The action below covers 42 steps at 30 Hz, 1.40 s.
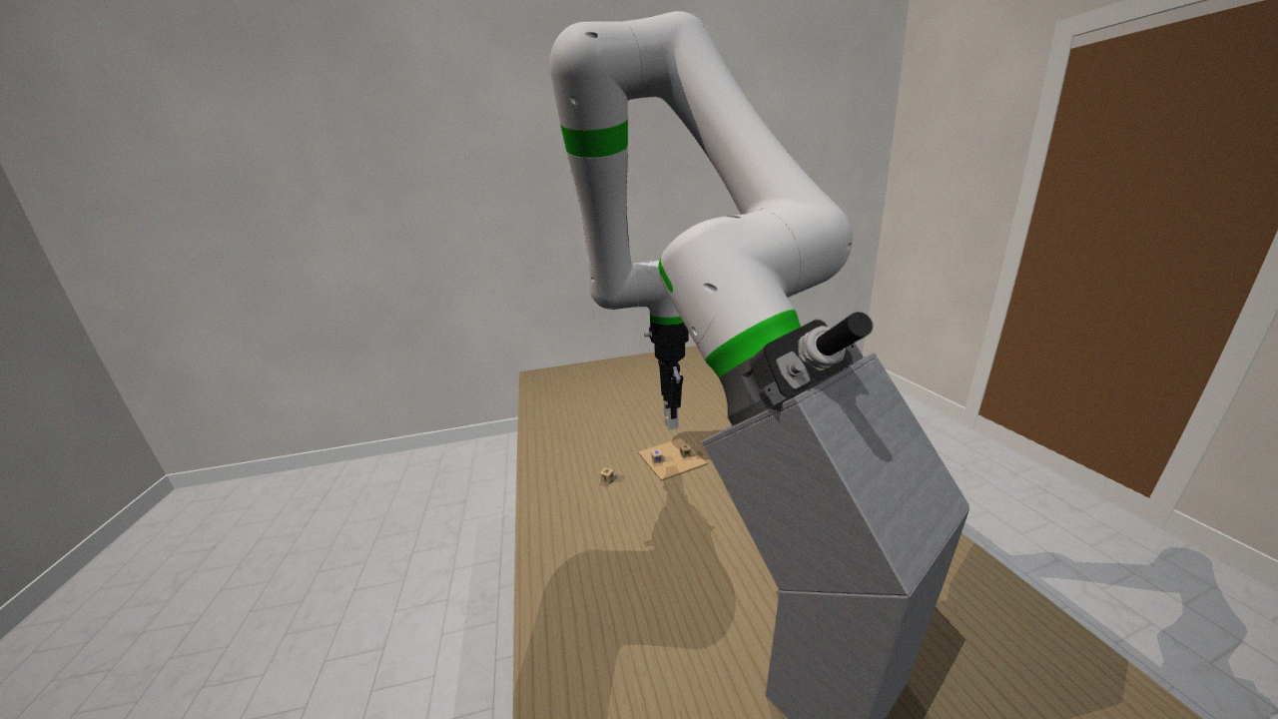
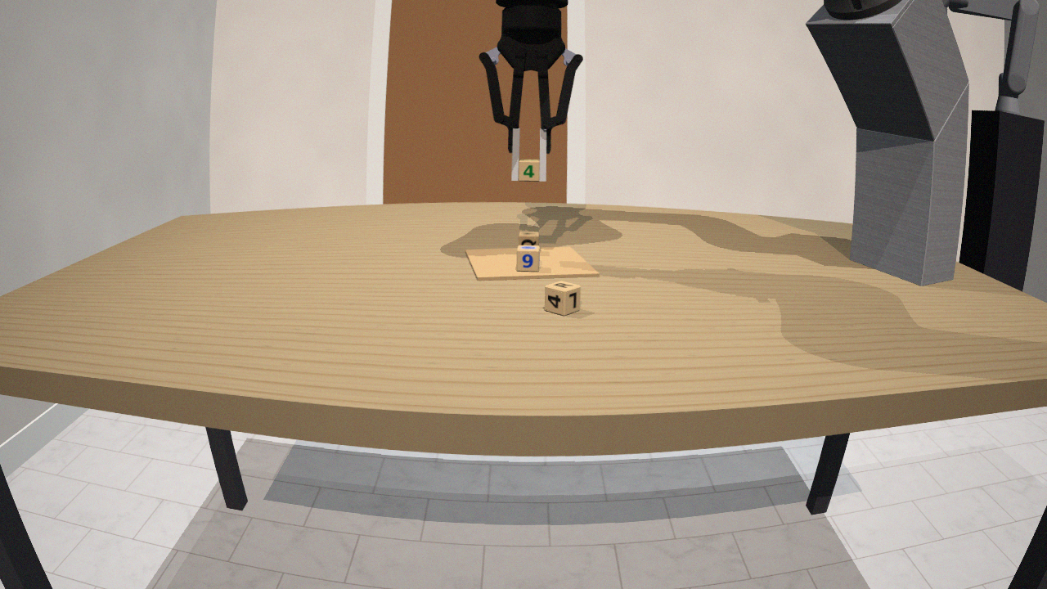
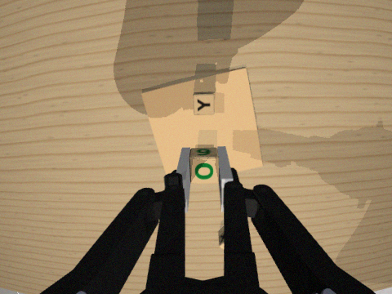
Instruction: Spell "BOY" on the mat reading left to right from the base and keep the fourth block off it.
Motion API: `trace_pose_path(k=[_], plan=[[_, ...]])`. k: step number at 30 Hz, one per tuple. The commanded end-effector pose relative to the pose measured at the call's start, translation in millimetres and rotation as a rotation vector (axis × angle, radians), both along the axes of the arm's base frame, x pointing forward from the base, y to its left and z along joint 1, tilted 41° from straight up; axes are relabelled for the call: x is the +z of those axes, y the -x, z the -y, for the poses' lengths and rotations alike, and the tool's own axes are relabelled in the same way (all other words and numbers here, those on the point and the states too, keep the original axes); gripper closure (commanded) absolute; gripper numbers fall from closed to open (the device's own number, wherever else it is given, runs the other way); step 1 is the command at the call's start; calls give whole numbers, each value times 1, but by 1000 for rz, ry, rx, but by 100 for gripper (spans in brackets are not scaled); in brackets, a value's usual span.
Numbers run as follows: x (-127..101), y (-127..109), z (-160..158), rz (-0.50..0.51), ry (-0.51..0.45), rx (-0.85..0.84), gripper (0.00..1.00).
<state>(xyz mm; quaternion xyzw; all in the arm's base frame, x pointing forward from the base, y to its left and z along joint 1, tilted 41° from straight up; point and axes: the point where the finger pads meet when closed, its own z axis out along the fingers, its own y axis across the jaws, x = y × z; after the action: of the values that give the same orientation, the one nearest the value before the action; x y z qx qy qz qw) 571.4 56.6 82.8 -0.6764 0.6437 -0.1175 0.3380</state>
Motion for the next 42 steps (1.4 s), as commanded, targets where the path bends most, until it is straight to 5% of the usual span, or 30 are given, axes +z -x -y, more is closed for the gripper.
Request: trace_pose_path(k=[1,15,42], plan=[[0,0,0,-4,7,-6,87],[-6,-4,-2,-5,7,-6,87],[-71,-56,-30,-5,7,-6,87]])
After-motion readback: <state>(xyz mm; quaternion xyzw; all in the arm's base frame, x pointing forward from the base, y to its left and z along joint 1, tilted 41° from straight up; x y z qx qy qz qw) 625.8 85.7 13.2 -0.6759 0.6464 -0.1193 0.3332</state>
